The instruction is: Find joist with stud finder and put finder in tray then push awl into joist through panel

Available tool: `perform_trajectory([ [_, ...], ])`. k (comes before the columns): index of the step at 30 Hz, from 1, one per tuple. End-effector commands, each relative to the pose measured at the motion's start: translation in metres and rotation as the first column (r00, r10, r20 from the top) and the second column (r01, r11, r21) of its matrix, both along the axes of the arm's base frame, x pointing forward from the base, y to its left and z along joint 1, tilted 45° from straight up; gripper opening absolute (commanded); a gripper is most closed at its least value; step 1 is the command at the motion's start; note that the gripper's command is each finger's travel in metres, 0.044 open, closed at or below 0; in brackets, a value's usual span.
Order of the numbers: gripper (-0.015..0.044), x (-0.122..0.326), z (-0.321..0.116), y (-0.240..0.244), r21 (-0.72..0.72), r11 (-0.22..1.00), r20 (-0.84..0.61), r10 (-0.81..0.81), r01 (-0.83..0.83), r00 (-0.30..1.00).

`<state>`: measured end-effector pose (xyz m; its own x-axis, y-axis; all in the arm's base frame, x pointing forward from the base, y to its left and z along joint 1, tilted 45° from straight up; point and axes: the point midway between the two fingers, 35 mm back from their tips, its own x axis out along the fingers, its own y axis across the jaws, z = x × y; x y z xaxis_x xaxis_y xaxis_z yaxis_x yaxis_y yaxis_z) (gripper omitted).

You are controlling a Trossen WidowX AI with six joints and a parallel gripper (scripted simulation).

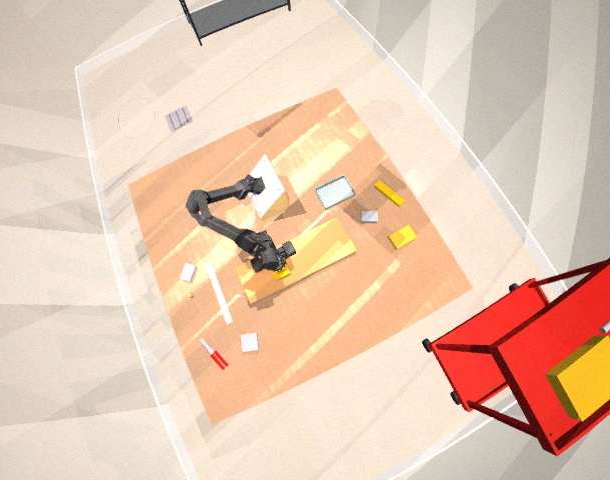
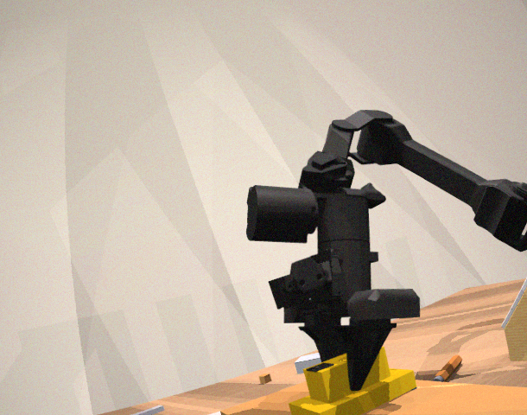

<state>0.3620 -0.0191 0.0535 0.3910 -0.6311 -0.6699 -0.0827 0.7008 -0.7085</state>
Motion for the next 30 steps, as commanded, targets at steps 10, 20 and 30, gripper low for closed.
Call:
perform_trajectory([
  [10, 0.0000, -0.003, -0.019, 0.019, 0.002, 1.000, -0.002, 0.002, -0.002, 1.000],
  [20, 0.0000, -0.005, -0.033, 0.033, 0.003, 1.000, -0.002, 0.002, -0.002, 1.000],
  [30, 0.0000, -0.006, -0.046, 0.046, 0.004, 1.000, -0.002, 0.002, -0.002, 1.000],
])
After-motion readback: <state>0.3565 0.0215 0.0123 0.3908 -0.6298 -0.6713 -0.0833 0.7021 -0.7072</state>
